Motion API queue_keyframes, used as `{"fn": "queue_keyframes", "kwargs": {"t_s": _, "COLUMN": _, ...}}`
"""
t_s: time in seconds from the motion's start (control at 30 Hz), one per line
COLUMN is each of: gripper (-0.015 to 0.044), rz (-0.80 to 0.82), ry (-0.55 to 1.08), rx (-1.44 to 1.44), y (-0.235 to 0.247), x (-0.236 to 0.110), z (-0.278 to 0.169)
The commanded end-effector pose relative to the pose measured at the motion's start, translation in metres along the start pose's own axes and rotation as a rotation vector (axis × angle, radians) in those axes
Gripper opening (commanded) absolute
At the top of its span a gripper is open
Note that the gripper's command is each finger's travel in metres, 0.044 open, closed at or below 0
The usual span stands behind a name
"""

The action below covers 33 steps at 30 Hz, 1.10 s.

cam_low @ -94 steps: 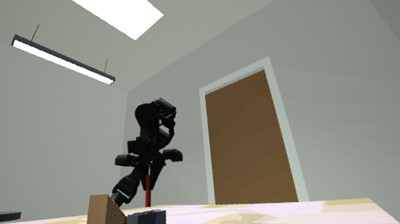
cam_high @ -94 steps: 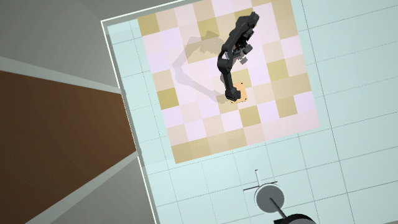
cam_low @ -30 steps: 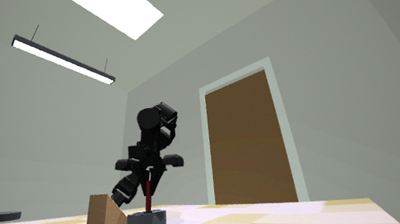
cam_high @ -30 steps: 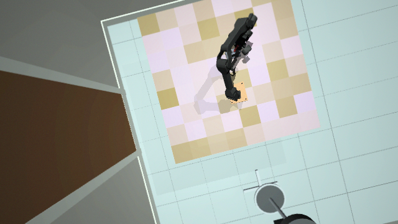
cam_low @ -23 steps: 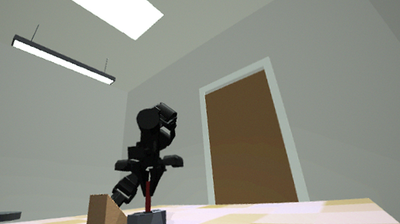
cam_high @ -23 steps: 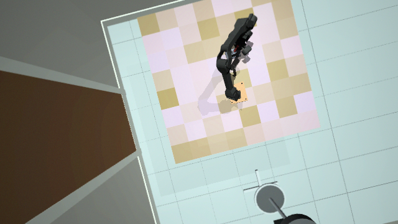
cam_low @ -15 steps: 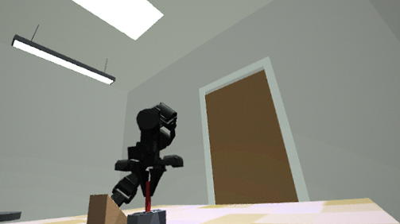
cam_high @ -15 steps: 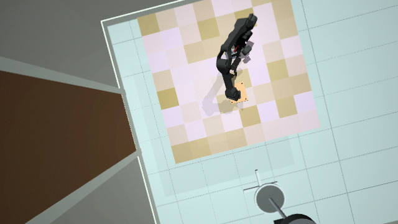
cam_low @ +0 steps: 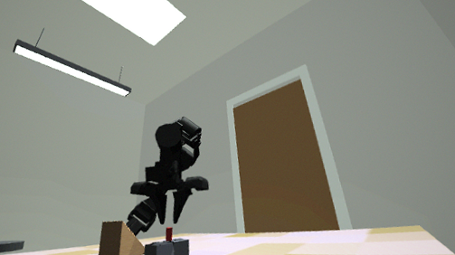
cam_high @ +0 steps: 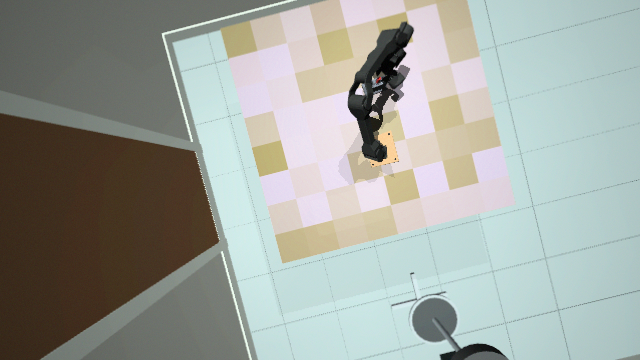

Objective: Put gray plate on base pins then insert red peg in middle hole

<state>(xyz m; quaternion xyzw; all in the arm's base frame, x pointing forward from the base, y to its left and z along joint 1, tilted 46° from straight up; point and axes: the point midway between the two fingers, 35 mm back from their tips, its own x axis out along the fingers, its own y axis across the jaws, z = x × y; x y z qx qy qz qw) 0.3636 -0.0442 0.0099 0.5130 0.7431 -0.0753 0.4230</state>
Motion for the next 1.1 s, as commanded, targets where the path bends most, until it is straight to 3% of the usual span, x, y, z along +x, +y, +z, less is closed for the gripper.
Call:
{"fn": "queue_keyframes", "kwargs": {"t_s": 0.0, "gripper": 0.0150, "rz": 0.000, "ry": -0.001, "rx": 0.000, "y": 0.0000, "x": -0.0005, "z": 0.0001}}
{"fn": "queue_keyframes", "kwargs": {"t_s": 1.07, "gripper": 0.0150, "rz": 0.007, "ry": -0.003, "rx": 0.004, "y": -0.0031, "x": -0.0100, "z": -0.0029}}
